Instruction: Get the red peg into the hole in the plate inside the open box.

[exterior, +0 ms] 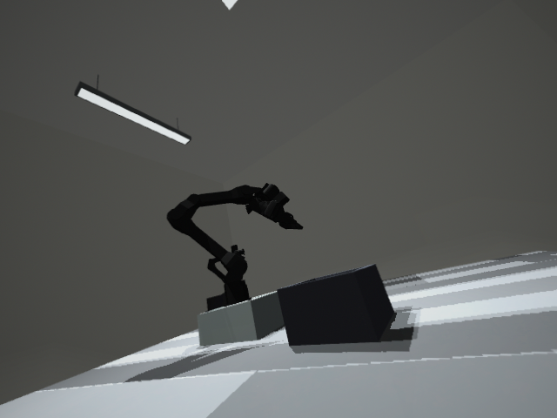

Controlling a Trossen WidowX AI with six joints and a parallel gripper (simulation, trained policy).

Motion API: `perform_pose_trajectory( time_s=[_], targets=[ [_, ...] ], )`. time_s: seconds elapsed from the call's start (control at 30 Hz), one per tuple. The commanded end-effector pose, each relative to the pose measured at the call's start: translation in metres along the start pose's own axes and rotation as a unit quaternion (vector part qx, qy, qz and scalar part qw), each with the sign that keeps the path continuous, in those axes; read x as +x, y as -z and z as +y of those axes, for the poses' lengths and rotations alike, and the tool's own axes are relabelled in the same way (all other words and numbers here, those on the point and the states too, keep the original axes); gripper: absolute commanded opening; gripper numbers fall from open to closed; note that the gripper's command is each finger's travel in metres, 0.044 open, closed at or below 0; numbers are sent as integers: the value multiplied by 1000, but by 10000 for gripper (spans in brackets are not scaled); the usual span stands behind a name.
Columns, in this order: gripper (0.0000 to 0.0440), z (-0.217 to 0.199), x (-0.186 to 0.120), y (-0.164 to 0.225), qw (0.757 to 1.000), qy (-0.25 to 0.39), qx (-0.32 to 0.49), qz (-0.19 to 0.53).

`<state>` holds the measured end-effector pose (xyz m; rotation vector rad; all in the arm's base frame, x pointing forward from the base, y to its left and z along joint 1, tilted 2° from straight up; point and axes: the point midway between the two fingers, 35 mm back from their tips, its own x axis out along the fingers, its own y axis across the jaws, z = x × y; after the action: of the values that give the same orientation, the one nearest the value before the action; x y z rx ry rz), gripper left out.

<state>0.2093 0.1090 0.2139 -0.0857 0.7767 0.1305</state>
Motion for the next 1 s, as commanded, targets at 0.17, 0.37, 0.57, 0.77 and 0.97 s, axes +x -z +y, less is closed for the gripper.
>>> perform_pose_trajectory(
  time_s=[0.17,0.37,0.57,0.77,0.97],
  targets=[
    [440,-7,35,39,989,57,82,112],
    [440,-13,53,65,967,106,144,180],
    [440,-17,69,90,935,159,208,238],
    [439,-19,85,112,900,207,266,276],
    [432,-19,100,132,871,238,316,292]
  ],
)
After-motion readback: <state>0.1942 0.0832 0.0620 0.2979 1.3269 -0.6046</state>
